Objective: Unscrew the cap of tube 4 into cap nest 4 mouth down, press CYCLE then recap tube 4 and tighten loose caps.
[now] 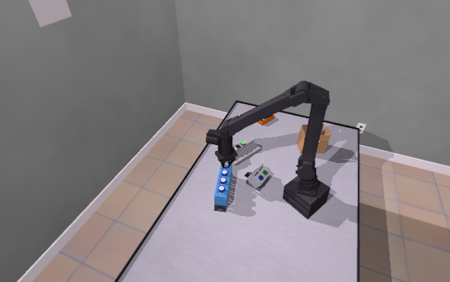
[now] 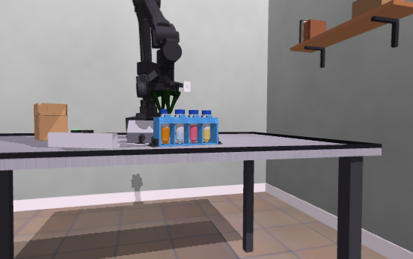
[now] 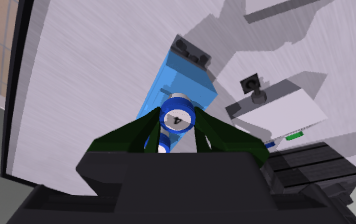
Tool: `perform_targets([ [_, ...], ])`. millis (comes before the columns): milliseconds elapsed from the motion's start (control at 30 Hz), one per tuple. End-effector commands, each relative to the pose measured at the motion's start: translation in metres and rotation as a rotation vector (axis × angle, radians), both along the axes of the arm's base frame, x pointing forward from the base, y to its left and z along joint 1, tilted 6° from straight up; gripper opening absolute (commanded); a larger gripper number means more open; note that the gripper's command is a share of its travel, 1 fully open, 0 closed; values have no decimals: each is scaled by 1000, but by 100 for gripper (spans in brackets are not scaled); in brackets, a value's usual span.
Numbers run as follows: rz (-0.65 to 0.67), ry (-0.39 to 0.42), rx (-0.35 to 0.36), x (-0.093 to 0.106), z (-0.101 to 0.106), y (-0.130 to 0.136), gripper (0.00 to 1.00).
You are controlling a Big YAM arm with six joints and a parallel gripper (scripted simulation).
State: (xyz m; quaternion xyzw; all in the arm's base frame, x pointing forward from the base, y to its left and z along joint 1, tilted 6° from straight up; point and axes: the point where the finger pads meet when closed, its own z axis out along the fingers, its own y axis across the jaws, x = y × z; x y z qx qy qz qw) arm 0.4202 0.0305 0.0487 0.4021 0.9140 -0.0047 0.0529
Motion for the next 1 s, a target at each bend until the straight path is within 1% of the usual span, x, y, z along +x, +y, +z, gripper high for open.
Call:
perform_targets([
  [0, -216, -16, 23, -1, -1, 5, 0],
  [33, -216, -16, 23, -1, -1, 5, 0],
  [133, -365, -23, 37, 0, -1, 5, 0],
  [167, -388, -25, 40, 0, -1, 5, 0],
  [967, -388, -25, 41, 0, 0, 5, 0],
])
